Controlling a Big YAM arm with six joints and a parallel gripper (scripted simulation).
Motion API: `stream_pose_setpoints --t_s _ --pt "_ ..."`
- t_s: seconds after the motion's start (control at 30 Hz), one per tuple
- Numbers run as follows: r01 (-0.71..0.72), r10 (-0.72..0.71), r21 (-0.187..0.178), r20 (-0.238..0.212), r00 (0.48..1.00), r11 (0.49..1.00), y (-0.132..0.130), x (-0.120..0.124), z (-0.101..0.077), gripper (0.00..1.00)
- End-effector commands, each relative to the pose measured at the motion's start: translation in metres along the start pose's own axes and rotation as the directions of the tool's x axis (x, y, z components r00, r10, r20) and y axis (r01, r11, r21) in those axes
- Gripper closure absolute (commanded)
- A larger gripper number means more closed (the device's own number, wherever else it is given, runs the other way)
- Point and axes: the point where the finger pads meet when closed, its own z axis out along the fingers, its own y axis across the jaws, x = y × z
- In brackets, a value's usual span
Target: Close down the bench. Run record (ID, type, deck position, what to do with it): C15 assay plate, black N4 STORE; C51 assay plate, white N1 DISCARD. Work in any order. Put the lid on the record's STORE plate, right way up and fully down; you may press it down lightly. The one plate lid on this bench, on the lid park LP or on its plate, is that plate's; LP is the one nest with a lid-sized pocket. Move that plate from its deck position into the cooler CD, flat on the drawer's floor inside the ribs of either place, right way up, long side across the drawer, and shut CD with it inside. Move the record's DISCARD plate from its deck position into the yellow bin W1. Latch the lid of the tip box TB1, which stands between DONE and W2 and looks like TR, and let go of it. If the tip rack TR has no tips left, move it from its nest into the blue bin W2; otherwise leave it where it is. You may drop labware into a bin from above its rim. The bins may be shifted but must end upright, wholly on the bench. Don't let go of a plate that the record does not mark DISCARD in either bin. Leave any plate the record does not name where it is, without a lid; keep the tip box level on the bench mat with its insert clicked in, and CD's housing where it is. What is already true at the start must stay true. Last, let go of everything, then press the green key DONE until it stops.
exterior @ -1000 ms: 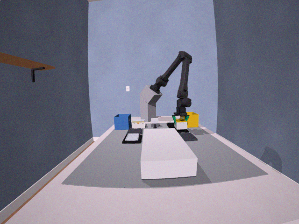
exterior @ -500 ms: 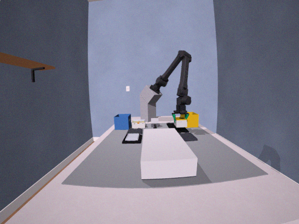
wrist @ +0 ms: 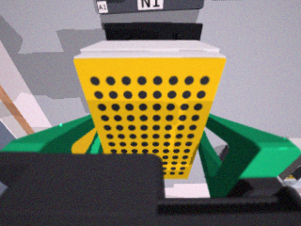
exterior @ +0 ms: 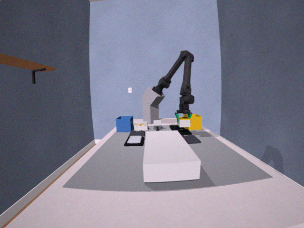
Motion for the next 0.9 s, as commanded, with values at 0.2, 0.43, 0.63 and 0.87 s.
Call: stream_pose_setpoints --t_s 0.2,0.43,0.63,0.87 --pt "-0.001 0.001 0.004 0.015 1.000 1.000 -0.004 -0.006 -0.023 1.00" --pt "-0.001 0.001 0.005 0.013 1.000 1.000 -0.004 -0.005 -0.032 1.00" --pt "-0.001 0.001 0.006 0.013 1.000 1.000 -0.004 -0.005 -0.037 1.00" --pt "-0.001 0.001 0.005 0.013 1.000 1.000 -0.004 -0.005 -0.047 1.00"
